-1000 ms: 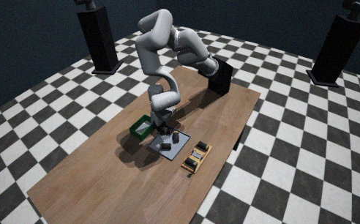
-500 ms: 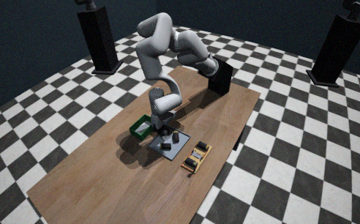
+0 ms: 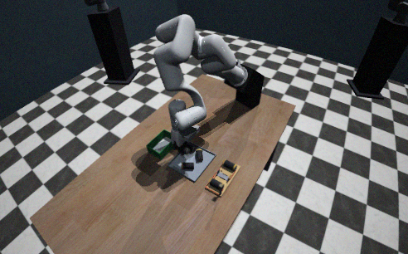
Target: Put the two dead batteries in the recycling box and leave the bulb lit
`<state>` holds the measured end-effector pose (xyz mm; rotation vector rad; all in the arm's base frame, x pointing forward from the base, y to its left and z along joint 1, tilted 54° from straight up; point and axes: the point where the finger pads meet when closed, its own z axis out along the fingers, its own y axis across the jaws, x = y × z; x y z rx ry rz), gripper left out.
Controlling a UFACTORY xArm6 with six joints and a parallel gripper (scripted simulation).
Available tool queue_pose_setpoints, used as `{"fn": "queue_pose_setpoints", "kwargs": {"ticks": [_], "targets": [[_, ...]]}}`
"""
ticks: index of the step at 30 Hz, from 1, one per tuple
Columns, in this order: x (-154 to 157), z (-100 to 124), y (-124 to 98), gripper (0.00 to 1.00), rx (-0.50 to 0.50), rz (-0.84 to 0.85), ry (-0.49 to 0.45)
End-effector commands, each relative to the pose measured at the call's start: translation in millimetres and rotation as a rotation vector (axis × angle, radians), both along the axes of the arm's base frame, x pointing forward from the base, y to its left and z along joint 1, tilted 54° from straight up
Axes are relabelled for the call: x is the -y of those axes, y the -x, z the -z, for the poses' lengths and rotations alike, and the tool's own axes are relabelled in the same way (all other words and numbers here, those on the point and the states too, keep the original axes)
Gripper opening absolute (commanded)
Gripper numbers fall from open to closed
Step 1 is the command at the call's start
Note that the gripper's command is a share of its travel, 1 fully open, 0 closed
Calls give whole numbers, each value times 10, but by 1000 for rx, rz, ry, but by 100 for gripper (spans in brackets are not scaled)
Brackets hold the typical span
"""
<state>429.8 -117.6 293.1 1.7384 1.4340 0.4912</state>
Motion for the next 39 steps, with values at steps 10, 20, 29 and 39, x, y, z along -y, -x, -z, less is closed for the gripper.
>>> {"fn": "queue_pose_setpoints", "kwargs": {"ticks": [10, 20, 29, 39], "targets": [[8, 5, -21, 28, 2, 0, 0], [73, 120, -162, 28, 2, 0, 0], [141, 240, -310, 28, 2, 0, 0], [151, 257, -330, 28, 2, 0, 0]]}}
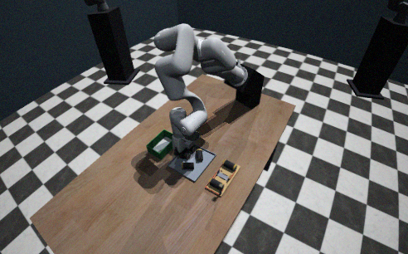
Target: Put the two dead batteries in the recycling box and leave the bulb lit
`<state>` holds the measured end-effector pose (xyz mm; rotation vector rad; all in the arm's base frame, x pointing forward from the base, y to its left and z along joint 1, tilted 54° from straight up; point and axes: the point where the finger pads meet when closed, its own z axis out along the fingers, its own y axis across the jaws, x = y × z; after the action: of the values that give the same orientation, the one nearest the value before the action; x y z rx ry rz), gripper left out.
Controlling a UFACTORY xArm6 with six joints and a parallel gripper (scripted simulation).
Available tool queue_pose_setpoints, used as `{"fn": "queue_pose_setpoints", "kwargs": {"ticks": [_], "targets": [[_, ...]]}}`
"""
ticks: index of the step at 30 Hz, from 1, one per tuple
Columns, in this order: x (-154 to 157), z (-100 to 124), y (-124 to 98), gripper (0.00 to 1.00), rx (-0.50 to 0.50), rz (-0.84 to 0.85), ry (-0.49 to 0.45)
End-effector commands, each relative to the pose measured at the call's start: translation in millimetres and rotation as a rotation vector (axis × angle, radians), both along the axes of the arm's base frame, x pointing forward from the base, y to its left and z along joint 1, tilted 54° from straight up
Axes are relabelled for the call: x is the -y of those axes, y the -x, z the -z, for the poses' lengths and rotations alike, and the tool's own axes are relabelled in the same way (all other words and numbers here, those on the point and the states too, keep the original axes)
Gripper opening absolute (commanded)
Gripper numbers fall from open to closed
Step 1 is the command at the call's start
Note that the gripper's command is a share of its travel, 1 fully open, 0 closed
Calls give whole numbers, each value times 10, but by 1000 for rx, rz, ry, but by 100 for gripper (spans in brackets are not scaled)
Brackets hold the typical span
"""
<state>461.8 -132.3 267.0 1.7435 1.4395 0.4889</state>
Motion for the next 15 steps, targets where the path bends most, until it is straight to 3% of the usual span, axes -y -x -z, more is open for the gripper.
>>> {"fn": "queue_pose_setpoints", "kwargs": {"ticks": [1, 9, 10, 15], "targets": [[4, -4, -10, 28, 9, 1, 3], [4, -4, -10, 28, 9, 1, 3], [4, -4, -10, 51, 9, 1, 3], [4, -4, -10, 51, 9, 1, 3]]}}
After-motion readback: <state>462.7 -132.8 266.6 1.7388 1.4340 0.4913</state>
